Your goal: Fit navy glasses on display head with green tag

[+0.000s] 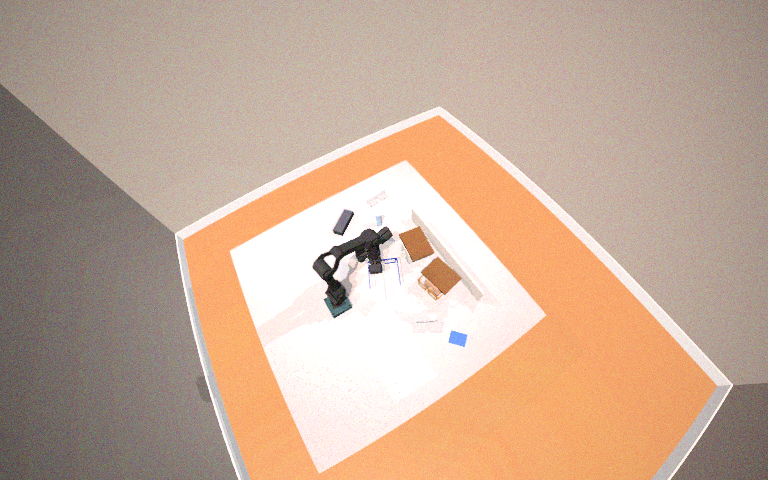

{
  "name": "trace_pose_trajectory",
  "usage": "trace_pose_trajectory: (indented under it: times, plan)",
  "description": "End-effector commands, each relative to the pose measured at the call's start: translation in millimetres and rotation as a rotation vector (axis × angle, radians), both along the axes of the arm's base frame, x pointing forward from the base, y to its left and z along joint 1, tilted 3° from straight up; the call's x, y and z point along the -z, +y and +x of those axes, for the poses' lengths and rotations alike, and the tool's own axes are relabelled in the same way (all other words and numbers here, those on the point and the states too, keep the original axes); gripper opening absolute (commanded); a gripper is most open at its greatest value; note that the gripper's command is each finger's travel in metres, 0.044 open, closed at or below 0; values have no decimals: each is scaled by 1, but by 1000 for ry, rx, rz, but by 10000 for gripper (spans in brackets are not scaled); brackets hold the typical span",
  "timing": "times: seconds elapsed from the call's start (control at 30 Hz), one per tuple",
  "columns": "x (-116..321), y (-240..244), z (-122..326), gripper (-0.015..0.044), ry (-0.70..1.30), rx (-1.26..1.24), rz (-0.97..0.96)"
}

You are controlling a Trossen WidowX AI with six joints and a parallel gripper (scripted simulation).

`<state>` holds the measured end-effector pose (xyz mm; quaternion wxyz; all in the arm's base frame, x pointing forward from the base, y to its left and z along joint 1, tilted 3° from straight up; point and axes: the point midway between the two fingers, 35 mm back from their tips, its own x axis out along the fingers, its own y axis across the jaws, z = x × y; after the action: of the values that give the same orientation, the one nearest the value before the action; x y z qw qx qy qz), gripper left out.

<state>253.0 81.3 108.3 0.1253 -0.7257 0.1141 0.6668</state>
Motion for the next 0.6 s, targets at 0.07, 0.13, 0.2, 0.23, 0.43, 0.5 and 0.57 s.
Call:
trace_pose_trajectory:
  times: [0.07, 0.13, 0.2, 0.23, 0.43, 0.5, 0.57]
  plan:
    - [7, 0, -1, 0, 10, -10, 1]
    - [9, 0, -1, 0, 10, -13, 1]
    - [11, 0, -1, 0, 10, -15, 1]
    - [11, 0, -1, 0, 10, -16, 1]
    - [16, 0, 0, 0, 10, -23, 0]
    - [18, 0, 0, 0, 10, -25, 0]
    - [20, -1, 0, 0, 10, -28, 0]
